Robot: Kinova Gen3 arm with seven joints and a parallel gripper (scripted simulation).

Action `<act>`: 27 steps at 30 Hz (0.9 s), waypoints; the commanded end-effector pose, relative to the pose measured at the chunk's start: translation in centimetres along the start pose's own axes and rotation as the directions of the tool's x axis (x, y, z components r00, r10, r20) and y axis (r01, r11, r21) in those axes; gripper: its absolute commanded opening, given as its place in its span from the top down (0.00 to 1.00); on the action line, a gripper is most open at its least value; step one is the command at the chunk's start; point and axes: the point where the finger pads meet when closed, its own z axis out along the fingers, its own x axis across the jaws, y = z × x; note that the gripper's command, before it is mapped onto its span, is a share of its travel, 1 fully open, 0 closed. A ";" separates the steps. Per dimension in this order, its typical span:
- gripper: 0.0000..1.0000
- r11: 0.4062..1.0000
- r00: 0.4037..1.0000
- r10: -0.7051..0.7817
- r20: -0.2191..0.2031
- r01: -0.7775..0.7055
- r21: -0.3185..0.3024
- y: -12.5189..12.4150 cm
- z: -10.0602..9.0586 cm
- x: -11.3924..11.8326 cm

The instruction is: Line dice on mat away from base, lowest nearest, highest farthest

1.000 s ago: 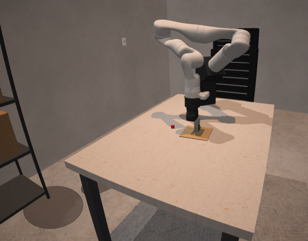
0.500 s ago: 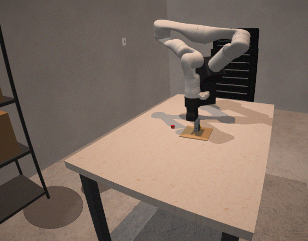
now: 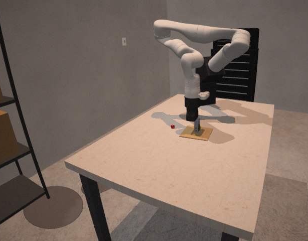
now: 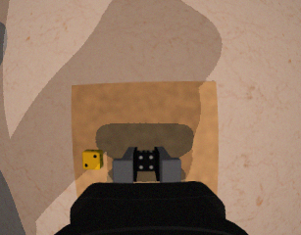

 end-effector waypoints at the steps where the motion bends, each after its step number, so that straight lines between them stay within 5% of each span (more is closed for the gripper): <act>1: 0.66 1.000 1.000 0.000 -0.001 0.000 -0.001 0.0 0.0 0.0; 27: 0.66 1.000 1.000 0.000 -0.001 0.000 -0.001 0.0 0.3 0.0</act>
